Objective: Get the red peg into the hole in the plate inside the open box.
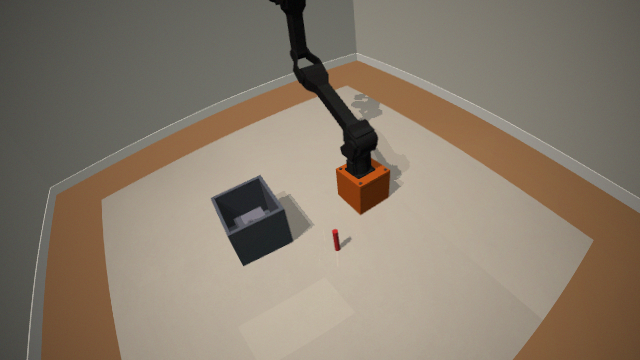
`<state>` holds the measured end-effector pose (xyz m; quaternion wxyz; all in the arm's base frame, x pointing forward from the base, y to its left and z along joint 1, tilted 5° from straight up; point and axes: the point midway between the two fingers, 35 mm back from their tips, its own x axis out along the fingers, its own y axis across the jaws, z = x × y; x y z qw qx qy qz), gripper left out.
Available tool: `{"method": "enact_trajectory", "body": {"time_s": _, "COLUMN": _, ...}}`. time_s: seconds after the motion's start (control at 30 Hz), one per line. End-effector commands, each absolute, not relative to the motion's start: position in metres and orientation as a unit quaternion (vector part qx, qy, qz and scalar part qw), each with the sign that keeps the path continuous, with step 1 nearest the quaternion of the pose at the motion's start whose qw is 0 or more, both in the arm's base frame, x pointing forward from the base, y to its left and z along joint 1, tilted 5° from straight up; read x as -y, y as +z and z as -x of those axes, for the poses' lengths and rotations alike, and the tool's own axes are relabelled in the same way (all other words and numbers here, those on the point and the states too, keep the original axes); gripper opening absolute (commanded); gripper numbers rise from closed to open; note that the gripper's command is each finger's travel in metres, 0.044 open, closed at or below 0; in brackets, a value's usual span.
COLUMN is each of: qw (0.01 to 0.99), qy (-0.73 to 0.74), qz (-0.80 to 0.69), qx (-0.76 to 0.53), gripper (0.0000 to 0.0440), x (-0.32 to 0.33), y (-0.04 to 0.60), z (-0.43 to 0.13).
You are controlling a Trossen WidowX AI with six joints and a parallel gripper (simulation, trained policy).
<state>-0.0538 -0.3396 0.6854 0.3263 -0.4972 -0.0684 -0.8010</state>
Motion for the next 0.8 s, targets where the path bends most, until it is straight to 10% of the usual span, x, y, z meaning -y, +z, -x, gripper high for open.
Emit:
{"method": "enact_trajectory", "body": {"time_s": 0.0, "qw": 0.316, "qy": -0.798, "qz": 0.508, "qx": 0.071, "gripper": 0.0415, "x": 0.334, "y": 0.689, "z": 0.053}}
{"method": "enact_trajectory", "body": {"time_s": 0.77, "qw": -0.03, "qy": -0.724, "qz": 0.673, "qx": 0.146, "gripper": 0.044, "x": 0.106, "y": 0.724, "z": 0.051}}
